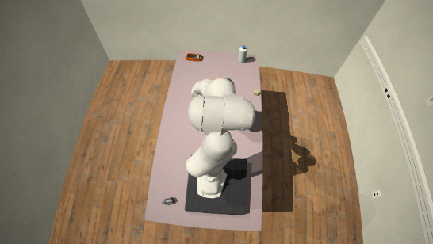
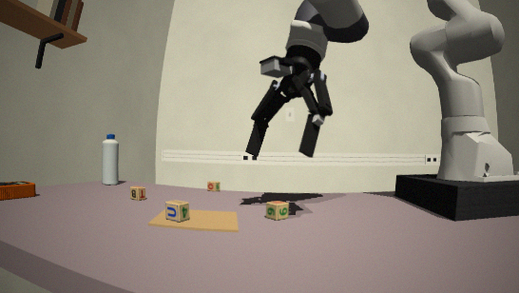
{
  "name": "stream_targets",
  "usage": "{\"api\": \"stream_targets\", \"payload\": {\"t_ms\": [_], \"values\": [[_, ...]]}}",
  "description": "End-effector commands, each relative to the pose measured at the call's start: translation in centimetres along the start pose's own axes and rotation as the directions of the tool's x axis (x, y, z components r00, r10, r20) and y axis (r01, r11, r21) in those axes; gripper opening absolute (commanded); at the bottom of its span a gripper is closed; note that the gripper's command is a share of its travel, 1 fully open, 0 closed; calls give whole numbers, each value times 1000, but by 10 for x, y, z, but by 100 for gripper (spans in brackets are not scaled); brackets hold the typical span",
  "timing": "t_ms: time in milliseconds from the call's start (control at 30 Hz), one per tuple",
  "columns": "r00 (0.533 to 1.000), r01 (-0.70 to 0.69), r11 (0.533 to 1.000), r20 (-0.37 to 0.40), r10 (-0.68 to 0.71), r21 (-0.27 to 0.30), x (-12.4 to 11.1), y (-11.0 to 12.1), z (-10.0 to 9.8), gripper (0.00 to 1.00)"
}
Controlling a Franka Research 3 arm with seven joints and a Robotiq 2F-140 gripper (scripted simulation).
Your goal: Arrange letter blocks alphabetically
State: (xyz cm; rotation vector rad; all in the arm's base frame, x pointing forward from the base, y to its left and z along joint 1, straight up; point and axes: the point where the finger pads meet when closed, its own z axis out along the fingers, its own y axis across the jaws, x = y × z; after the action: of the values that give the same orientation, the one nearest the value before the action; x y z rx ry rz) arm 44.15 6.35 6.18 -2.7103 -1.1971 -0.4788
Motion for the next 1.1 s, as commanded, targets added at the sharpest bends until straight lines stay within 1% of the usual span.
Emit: {"api": "stream_targets", "payload": {"t_ms": [0,933,1000,1067], "values": [[1000,-3,1000,0,3,-2,0,1,0,100],[1000,-3,1000,0,3,-3,0,1,0,100],[1000,-5,1000,0,5,-4,1,3,-1,100],[1000,-9,1000,1,9,-8,6,11,-1,100]]}}
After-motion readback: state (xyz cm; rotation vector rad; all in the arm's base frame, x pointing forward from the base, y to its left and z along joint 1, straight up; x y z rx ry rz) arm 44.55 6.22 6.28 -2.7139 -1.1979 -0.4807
